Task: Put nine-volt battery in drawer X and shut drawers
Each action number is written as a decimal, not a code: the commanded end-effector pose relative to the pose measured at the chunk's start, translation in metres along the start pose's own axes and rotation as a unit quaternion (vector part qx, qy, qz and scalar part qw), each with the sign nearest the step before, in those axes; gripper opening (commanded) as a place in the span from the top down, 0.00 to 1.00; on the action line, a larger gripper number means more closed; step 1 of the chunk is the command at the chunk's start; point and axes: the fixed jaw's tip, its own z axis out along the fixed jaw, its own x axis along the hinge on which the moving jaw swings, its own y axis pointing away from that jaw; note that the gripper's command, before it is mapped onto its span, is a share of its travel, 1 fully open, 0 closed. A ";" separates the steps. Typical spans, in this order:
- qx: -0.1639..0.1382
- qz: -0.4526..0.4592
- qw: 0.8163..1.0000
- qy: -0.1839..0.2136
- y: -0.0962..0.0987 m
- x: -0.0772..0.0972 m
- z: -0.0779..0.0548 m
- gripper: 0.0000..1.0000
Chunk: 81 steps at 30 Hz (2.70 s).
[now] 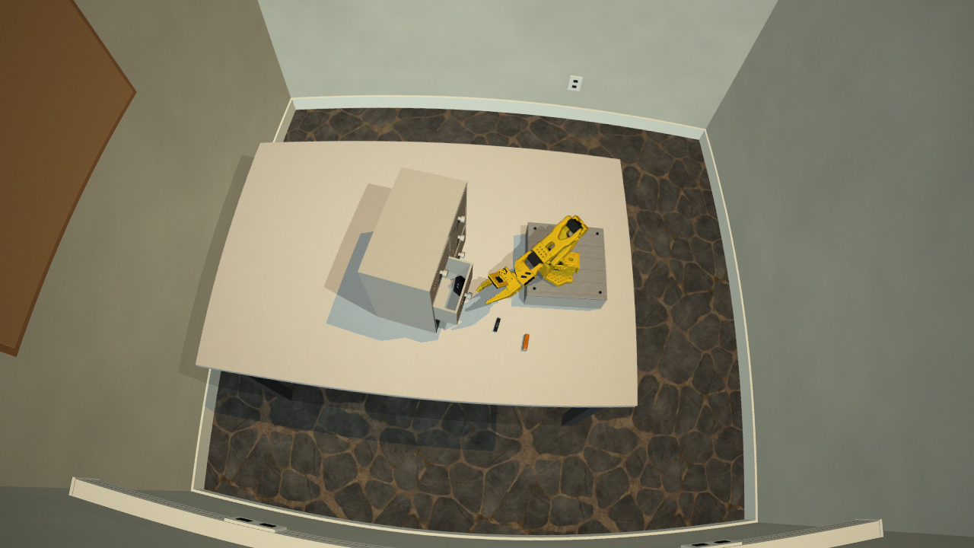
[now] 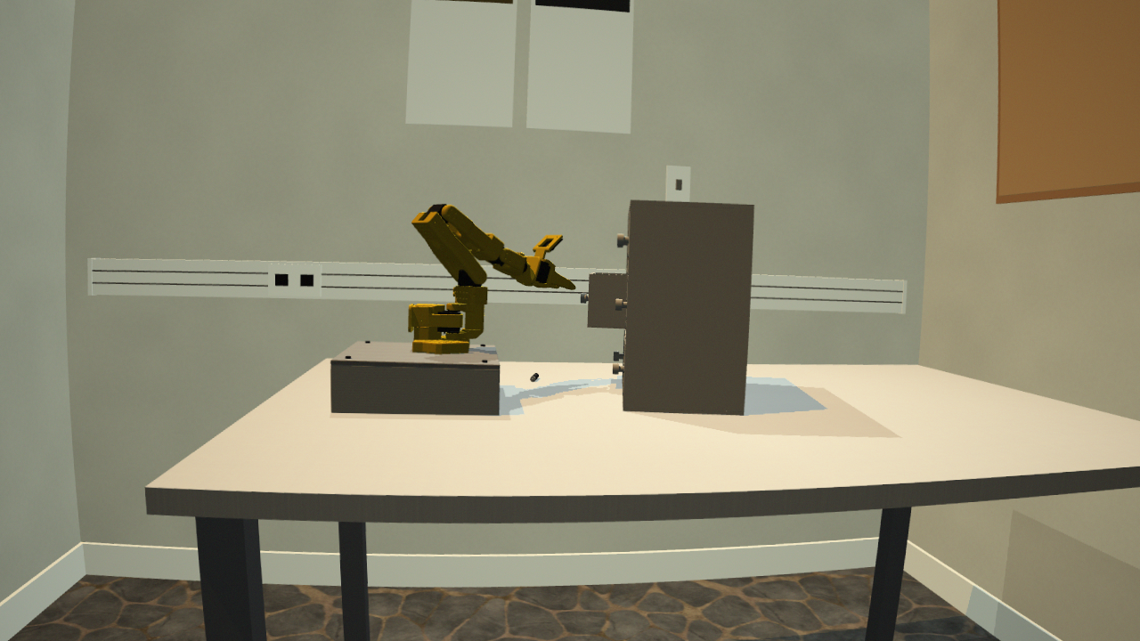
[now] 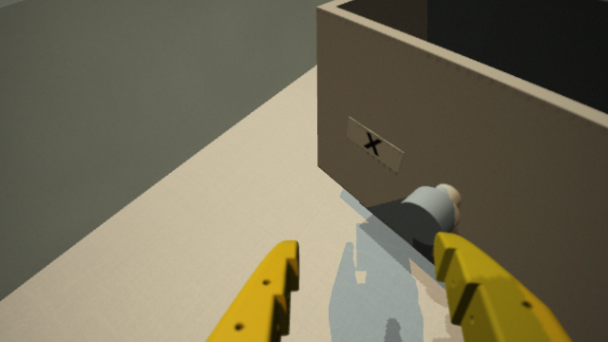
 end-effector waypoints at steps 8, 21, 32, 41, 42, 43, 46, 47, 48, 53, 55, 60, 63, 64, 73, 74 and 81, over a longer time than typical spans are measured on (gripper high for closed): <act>0.022 0.012 1.000 0.009 -0.012 0.006 0.012 0.79; 0.029 0.014 0.999 0.009 -0.016 0.006 0.017 0.79; 0.040 0.018 0.999 0.009 -0.022 0.008 0.024 0.79; 0.048 0.021 0.999 0.008 -0.027 0.010 0.029 0.79; 0.048 0.021 0.999 0.008 -0.027 0.010 0.029 0.79; 0.048 0.021 0.999 0.008 -0.027 0.010 0.029 0.79; 0.048 0.021 0.999 0.008 -0.027 0.010 0.029 0.79; 0.048 0.021 0.999 0.008 -0.027 0.010 0.029 0.79; 0.048 0.021 0.999 0.008 -0.027 0.010 0.029 0.79; 0.048 0.021 0.999 0.008 -0.027 0.010 0.029 0.79; 0.049 0.021 0.999 0.008 -0.028 0.010 0.030 0.79; 0.052 0.022 0.998 0.008 -0.030 0.009 0.031 0.79; 0.054 0.023 0.998 0.008 -0.031 0.009 0.032 0.79; 0.055 0.023 0.998 0.008 -0.031 0.008 0.032 0.79; 0.059 0.024 0.998 0.008 -0.034 0.007 0.033 0.79; 0.059 0.024 0.998 0.008 -0.034 0.007 0.033 0.79; 0.059 0.024 0.998 0.008 -0.034 0.007 0.033 0.79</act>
